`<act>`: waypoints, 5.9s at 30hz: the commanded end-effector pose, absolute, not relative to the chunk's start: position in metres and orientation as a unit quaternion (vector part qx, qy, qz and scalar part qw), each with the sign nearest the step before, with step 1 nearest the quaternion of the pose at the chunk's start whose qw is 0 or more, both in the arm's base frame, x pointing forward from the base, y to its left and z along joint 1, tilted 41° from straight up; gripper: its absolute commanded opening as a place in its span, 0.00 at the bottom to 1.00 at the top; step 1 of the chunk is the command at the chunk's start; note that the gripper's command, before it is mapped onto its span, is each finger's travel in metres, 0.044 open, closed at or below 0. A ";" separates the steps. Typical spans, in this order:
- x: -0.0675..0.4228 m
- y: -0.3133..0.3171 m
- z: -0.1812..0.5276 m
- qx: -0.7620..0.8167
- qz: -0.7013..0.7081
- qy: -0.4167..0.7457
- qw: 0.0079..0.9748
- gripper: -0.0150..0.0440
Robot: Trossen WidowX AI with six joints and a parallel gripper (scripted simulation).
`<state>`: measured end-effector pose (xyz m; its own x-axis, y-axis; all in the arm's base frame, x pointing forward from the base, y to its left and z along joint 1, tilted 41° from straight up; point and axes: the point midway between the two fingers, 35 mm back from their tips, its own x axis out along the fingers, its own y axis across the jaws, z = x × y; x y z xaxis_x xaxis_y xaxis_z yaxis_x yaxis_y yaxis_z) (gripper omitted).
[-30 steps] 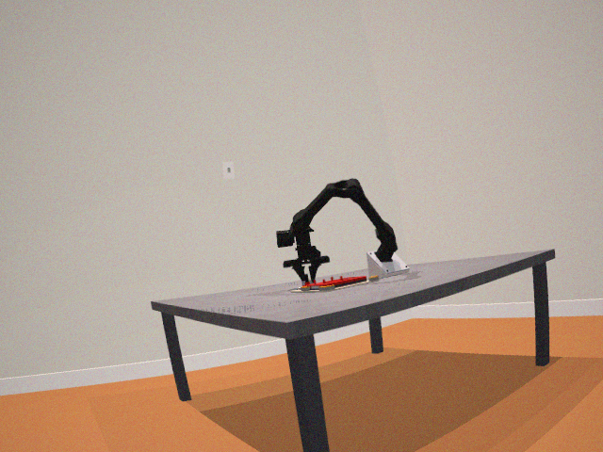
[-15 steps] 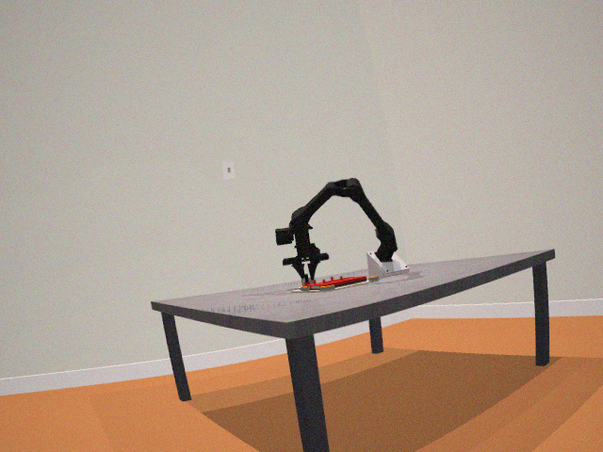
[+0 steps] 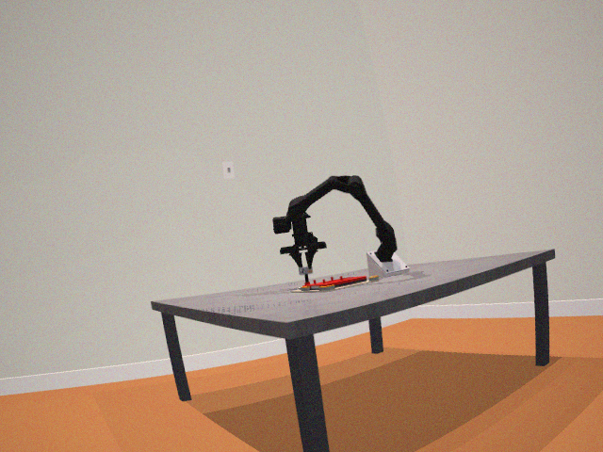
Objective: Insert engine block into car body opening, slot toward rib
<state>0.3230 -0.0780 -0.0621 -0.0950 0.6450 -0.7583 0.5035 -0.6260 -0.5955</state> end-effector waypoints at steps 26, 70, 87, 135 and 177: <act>0.328 -0.109 -0.003 -0.674 0.576 -0.462 0.013 0.25; 0.351 0.000 0.030 -0.497 0.104 -0.728 -0.460 0.25; 0.348 0.044 0.044 -0.345 -0.117 -0.727 -0.582 0.25; 0.342 0.083 0.058 -0.213 -0.282 -0.683 -0.640 0.52; 0.341 0.088 0.054 -0.187 -0.310 -0.670 -0.648 0.52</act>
<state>0.3414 0.0865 0.0546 -0.0909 0.6484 -0.7558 -0.1248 0.7456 0.6546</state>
